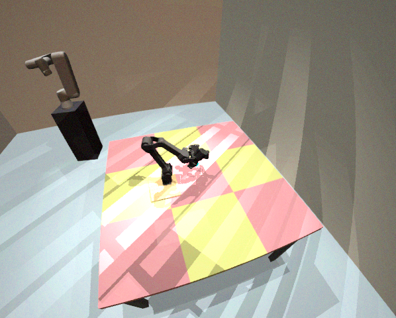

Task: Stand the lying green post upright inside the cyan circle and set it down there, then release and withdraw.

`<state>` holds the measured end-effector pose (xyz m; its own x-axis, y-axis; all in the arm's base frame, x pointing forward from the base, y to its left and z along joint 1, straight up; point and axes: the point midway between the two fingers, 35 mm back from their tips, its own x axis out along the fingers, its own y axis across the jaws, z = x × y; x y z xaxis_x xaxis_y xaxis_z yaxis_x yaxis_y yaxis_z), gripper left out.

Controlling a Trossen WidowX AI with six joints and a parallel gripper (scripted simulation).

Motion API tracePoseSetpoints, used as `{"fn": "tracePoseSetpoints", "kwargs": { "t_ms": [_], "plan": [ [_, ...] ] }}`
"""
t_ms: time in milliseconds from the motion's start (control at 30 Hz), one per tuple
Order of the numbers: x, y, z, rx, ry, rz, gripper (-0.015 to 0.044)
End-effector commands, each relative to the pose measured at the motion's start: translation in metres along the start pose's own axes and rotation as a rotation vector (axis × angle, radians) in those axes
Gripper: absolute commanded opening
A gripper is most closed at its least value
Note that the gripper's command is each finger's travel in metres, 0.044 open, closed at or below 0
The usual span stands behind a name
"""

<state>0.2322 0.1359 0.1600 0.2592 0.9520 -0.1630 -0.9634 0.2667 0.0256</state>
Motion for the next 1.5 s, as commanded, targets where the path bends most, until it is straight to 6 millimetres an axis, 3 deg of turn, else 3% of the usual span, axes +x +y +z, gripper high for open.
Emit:
{"fn": "tracePoseSetpoints", "kwargs": {
  "t_ms": [0,1067,1467],
  "plan": [
    [-0.003,0.003,0.002,-0.013,-0.020,0.003,0.0023],
    [-0.012,0.014,0.000,-0.052,-0.075,0.025,0.0023],
    [-0.006,0.005,-0.027,-0.052,-0.075,0.025,0.0023]
  ]
}}
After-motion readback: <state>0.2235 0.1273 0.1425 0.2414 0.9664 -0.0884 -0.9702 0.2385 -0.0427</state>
